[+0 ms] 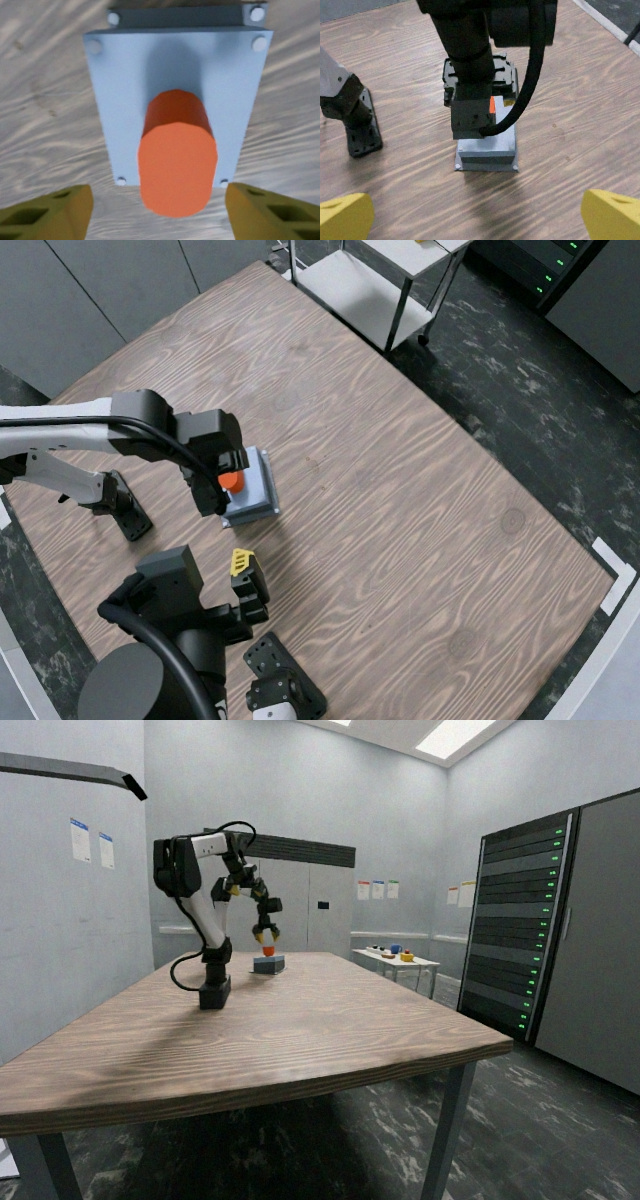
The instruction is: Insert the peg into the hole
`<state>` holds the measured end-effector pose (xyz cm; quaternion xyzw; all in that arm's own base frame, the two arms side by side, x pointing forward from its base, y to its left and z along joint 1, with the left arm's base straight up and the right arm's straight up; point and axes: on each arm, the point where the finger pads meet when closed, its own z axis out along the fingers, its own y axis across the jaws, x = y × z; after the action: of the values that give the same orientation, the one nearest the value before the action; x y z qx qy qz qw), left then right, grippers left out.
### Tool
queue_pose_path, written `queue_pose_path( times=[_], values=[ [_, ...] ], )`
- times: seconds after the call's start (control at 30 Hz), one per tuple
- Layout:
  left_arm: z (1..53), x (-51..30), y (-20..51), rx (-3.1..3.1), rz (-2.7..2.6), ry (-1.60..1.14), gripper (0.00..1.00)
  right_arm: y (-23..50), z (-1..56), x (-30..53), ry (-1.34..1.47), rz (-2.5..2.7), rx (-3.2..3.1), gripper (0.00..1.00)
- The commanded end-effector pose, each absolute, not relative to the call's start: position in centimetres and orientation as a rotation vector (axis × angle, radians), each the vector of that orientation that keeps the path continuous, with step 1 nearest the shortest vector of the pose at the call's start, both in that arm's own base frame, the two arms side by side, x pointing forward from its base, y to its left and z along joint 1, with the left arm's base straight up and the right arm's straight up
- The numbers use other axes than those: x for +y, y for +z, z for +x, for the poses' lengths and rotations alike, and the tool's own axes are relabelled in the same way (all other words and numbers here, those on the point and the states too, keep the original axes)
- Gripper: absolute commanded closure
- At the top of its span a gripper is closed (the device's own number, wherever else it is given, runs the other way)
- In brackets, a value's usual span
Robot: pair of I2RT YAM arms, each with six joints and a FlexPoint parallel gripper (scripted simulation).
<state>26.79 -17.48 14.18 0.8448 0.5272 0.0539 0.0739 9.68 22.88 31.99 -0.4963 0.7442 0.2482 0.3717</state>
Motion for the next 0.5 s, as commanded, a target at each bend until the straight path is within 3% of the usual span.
queue_pose_path(
  times=[0.0,0.47],
  values=[
    [26.71,-17.38,14.32,1.588,2.549,0.145,0.30,33.84,9.76,22.80,0.656,-1.235,1.873,0.00],
    [26.68,-17.33,14.36,1.588,2.546,0.144,0.30,33.84,9.76,22.80,0.656,-1.235,1.873,0.00]
  ],
)
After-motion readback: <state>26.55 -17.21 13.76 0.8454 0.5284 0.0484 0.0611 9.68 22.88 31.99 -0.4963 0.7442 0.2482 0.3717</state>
